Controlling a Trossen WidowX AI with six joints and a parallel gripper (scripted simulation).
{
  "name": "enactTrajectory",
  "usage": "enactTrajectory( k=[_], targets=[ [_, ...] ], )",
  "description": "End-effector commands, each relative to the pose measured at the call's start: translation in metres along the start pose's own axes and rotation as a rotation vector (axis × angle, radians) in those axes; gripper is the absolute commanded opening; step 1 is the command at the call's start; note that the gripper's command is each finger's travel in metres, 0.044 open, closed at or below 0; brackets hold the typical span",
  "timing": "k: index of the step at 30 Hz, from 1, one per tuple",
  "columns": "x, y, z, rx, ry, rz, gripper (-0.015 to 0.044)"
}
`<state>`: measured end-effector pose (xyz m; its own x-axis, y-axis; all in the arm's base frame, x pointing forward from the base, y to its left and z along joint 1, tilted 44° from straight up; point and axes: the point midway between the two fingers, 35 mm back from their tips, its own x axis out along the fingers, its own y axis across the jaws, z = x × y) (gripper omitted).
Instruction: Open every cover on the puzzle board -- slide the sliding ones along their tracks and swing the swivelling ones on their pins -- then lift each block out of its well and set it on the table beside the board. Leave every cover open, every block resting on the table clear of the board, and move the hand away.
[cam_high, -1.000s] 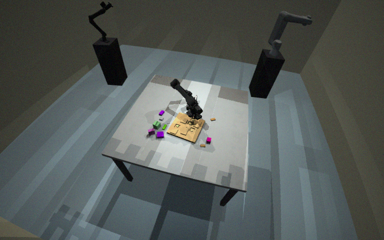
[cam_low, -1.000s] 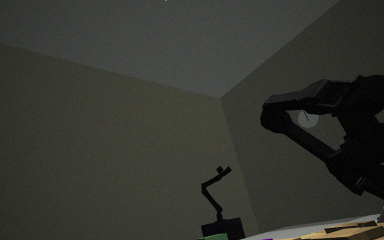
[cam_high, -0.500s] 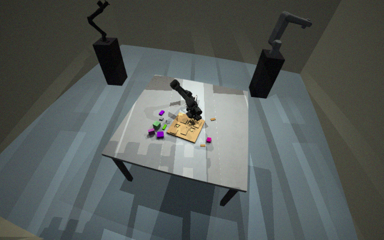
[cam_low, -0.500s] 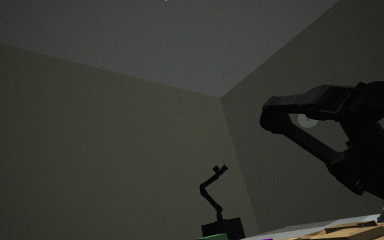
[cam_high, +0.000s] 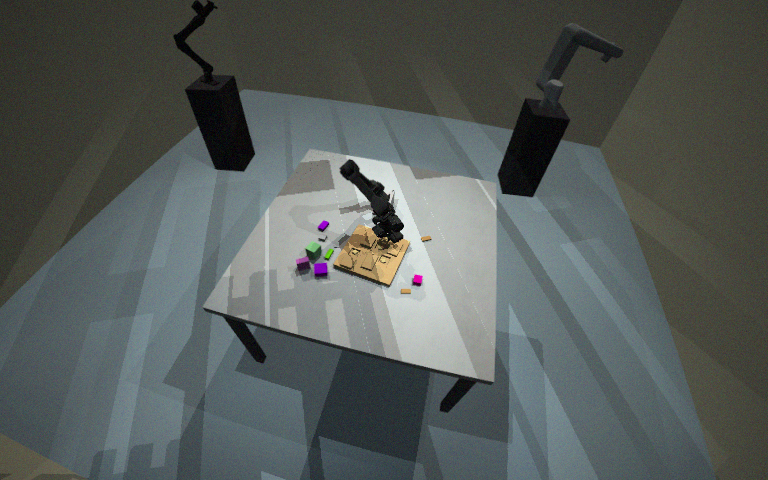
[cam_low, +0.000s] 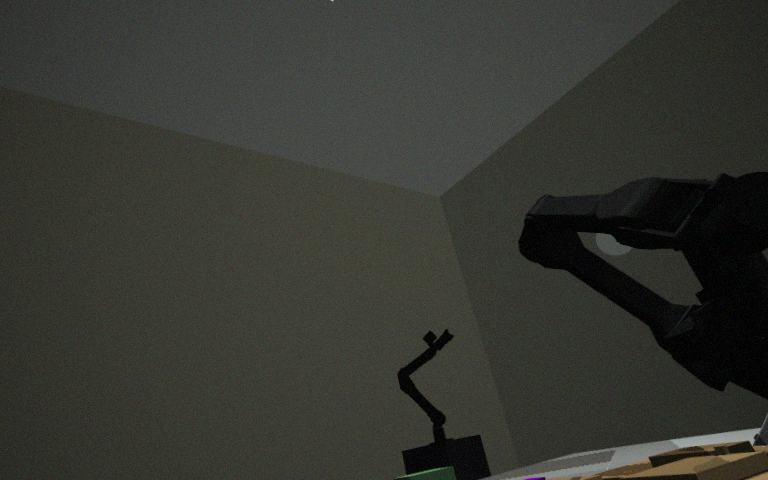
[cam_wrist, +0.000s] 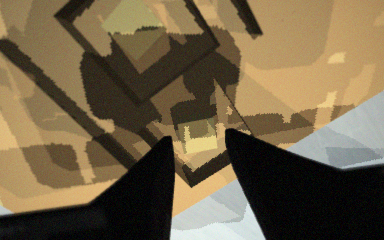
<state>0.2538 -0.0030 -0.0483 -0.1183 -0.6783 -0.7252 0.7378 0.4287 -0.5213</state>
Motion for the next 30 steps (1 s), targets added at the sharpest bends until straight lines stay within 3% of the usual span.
enactTrajectory(
  k=[1, 9, 19, 30],
  targets=[
    [0.004, 0.000, 0.000, -0.004, -0.005, -0.002, 0.0144],
    [0.010, 0.000, 0.000, -0.004, -0.005, -0.002, 0.0144],
    [0.007, 0.000, 0.001, 0.002, 0.000, 0.001, 0.0080],
    [-0.003, 0.001, 0.001, 0.000, -0.001, 0.001, 0.0080]
  ],
)
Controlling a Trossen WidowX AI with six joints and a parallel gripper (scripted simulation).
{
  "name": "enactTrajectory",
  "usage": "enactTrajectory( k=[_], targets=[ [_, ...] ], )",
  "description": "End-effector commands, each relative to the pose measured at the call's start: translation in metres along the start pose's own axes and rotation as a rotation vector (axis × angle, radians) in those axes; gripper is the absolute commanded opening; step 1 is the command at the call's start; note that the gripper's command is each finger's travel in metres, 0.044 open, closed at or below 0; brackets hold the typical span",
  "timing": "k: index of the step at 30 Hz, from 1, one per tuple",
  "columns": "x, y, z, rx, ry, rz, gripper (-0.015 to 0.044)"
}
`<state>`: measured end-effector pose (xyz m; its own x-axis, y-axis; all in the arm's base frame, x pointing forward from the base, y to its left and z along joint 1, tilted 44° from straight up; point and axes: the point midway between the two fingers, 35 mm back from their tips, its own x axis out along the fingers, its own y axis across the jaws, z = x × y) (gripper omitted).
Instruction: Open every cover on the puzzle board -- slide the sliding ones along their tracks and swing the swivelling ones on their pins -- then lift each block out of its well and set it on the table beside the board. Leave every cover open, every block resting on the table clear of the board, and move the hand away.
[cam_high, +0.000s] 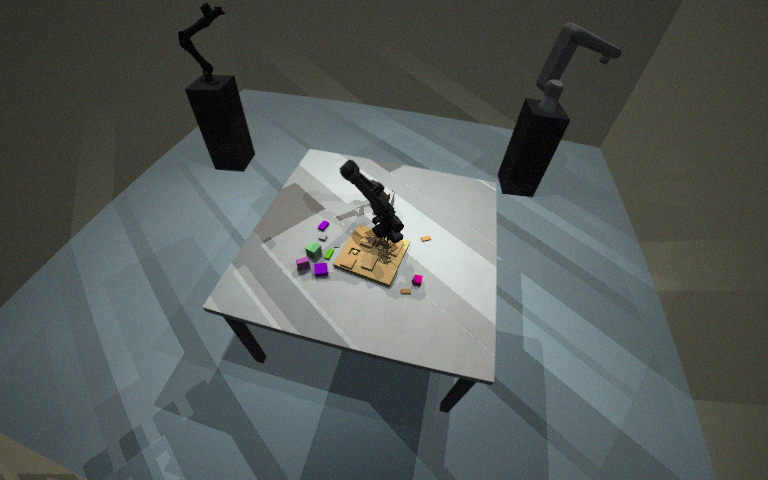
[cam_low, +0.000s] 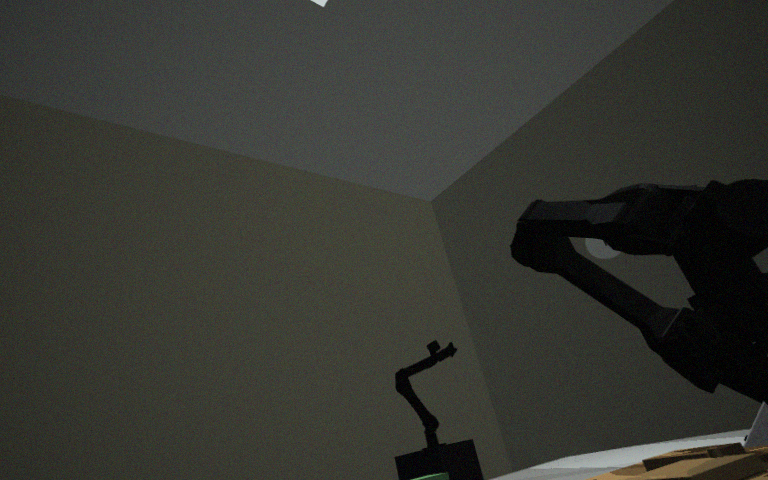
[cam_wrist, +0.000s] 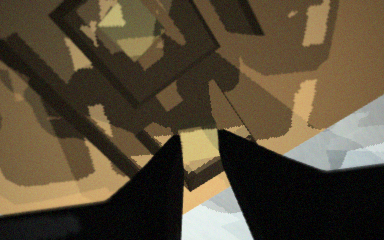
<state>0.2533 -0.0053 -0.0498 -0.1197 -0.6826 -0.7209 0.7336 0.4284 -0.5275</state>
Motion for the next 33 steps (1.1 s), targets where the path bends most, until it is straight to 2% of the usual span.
enactTrajectory(
  k=[1, 33],
  targets=[
    [-0.007, 0.002, 0.000, 0.005, 0.003, 0.006, 0.0080],
    [-0.051, 0.002, 0.000, 0.001, 0.001, 0.006, 0.0080]
  ],
)
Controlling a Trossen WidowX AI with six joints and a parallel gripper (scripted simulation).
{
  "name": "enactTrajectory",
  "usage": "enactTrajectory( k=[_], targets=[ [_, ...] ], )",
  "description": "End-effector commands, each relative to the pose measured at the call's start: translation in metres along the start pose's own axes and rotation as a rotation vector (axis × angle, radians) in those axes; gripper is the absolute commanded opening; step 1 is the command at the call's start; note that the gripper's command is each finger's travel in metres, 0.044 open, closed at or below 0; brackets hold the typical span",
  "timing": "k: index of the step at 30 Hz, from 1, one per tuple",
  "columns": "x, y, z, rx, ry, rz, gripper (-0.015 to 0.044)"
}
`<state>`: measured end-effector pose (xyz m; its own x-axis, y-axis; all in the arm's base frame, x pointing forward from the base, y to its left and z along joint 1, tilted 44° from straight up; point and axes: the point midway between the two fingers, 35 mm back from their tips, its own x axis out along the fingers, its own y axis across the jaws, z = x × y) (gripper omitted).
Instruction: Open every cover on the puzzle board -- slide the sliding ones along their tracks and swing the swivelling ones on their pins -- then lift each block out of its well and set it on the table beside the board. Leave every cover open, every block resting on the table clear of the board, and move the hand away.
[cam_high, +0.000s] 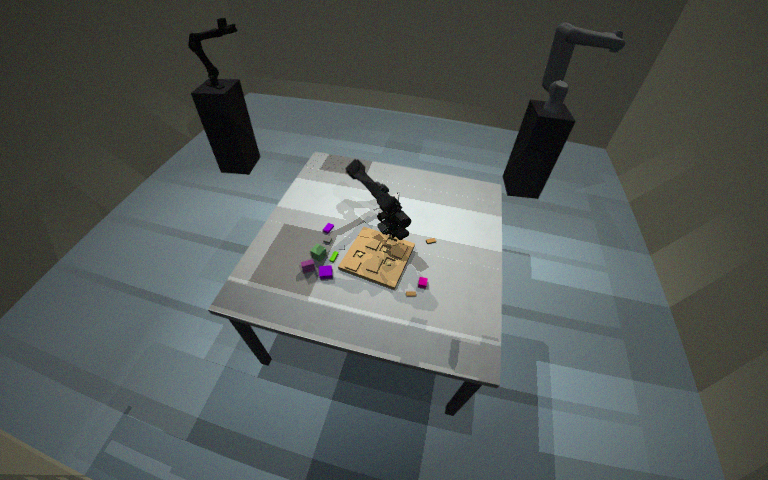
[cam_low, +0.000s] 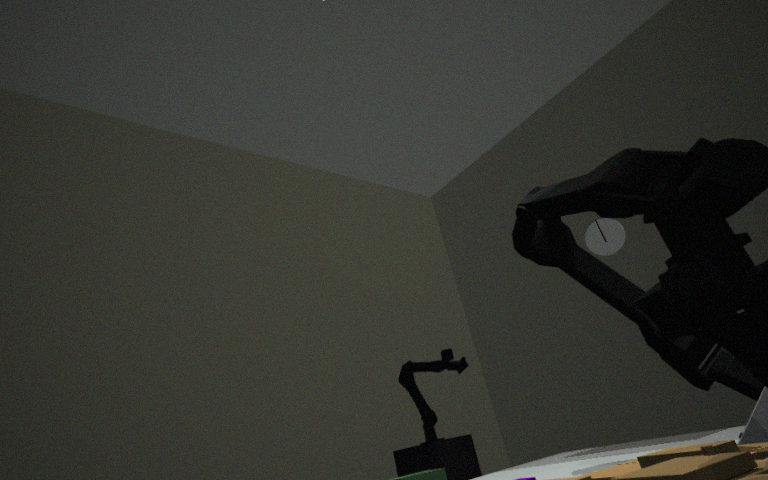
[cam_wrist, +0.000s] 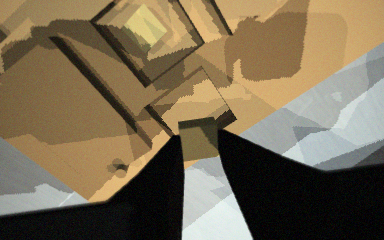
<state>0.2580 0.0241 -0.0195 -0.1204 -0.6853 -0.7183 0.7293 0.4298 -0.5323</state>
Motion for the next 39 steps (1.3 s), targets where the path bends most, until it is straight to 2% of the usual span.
enactTrajectory(
  k=[1, 18, 39],
  targets=[
    [-0.012, 0.002, 0.000, 0.006, 0.003, 0.009, 0.0080],
    [-0.048, 0.003, 0.000, 0.006, 0.004, 0.009, 0.0080],
    [-0.064, 0.082, -0.007, 0.008, 0.005, 0.015, 0.0080]
  ],
)
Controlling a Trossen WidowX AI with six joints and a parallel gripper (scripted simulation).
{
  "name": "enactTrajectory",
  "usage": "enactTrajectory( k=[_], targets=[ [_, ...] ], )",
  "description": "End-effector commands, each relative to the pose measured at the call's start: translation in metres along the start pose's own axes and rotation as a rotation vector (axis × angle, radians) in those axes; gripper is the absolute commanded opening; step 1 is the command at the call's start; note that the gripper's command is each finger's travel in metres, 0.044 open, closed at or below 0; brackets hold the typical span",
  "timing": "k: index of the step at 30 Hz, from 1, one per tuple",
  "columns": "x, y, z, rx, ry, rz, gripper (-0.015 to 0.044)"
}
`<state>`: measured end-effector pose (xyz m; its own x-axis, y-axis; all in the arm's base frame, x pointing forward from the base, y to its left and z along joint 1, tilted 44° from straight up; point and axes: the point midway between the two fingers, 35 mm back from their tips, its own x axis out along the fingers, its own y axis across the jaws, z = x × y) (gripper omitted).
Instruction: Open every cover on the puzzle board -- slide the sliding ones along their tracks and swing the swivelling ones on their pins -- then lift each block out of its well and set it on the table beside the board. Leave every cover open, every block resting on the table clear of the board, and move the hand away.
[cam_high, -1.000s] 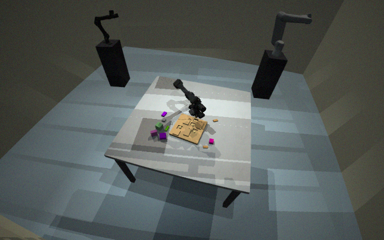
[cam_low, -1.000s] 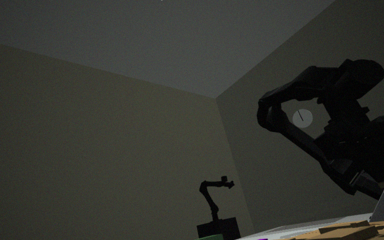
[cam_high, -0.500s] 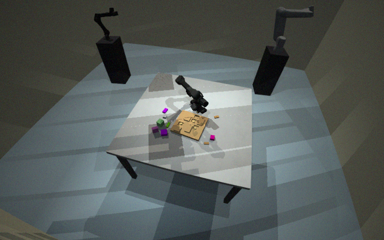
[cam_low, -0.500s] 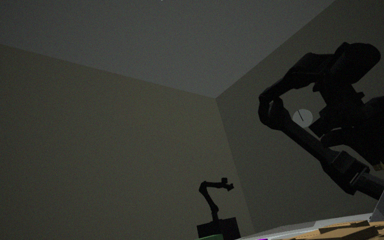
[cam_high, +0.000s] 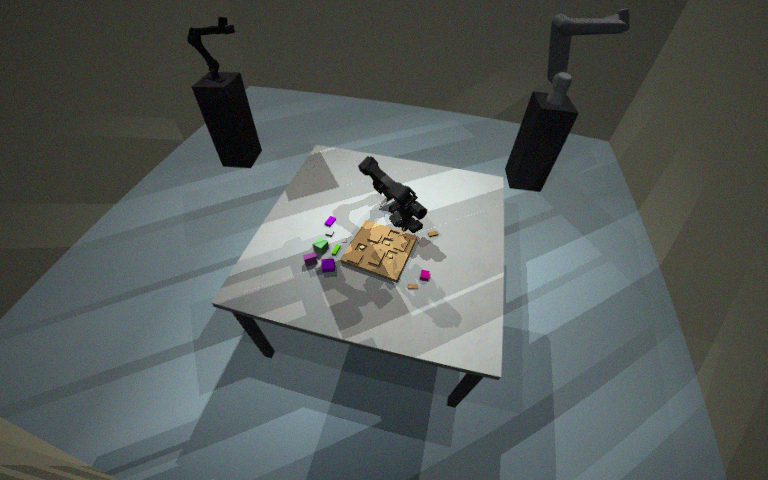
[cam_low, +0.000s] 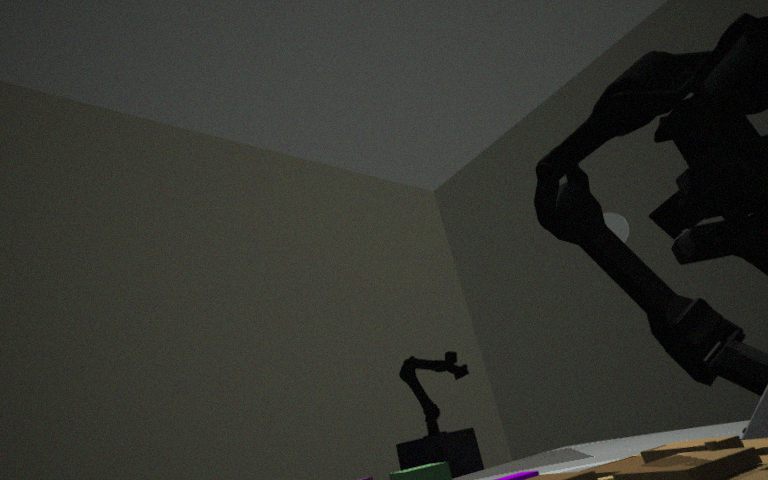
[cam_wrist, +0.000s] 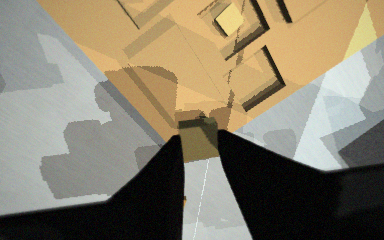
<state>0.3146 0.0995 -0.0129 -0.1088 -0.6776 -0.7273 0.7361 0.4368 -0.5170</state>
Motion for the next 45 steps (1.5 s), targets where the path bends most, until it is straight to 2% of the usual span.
enactTrajectory(
  k=[1, 30, 45],
  targets=[
    [-0.001, 0.016, -0.005, 0.001, 0.004, -0.002, 0.0080],
    [0.010, 0.115, -0.048, 0.004, 0.006, 0.004, 0.0080],
    [0.029, 0.122, -0.050, 0.004, 0.006, 0.005, 0.0080]
  ],
)
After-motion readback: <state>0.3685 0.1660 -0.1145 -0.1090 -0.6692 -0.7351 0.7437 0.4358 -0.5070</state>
